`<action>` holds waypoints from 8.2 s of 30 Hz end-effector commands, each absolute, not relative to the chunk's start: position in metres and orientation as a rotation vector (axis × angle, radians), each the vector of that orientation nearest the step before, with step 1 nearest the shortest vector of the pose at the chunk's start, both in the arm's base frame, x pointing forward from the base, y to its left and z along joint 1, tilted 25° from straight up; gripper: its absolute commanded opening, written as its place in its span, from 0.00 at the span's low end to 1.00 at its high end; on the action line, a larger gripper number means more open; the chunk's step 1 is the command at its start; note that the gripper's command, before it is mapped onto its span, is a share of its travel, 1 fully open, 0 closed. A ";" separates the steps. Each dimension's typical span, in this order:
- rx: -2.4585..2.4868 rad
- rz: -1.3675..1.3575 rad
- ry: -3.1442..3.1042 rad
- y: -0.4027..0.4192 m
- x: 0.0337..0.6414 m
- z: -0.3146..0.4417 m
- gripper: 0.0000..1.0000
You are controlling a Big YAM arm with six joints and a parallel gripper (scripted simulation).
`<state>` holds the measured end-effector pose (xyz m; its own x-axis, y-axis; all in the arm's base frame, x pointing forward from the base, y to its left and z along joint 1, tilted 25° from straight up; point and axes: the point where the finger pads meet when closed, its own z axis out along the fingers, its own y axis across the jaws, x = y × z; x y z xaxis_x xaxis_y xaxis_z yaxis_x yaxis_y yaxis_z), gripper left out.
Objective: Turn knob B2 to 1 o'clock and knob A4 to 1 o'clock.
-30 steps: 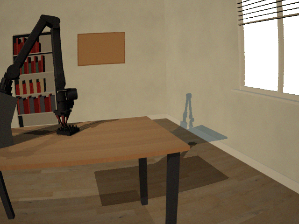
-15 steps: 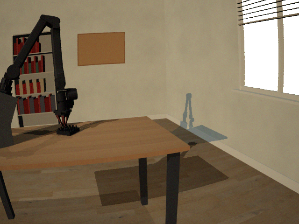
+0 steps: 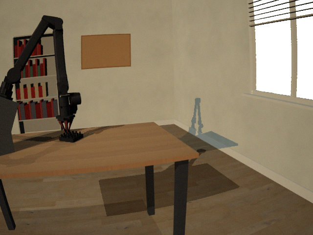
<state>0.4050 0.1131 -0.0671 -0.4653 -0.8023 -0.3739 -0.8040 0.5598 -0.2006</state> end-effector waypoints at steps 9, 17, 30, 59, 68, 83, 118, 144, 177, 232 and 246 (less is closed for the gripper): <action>-1.303 0.004 2.365 0.109 0.407 -0.070 0.18; -1.304 0.001 2.354 0.112 0.412 -0.070 0.18; -1.311 0.009 2.360 0.118 0.412 -0.079 0.18; -1.310 0.008 2.356 0.120 0.412 -0.080 0.18; -1.310 0.008 2.356 0.120 0.412 -0.080 0.18; -1.308 0.007 2.357 0.120 0.412 -0.080 0.08; -1.281 0.014 2.372 0.120 0.412 -0.080 0.08; -0.950 0.091 2.526 0.118 0.413 -0.079 0.08; 0.004 0.302 2.732 0.117 0.415 -0.078 0.08; 0.898 0.482 2.665 0.121 0.410 -0.080 0.08; 0.897 0.483 2.666 0.121 0.410 -0.080 0.08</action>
<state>0.4077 0.1229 -0.0793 -0.7792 0.6069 -0.1565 0.5116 0.7601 0.4007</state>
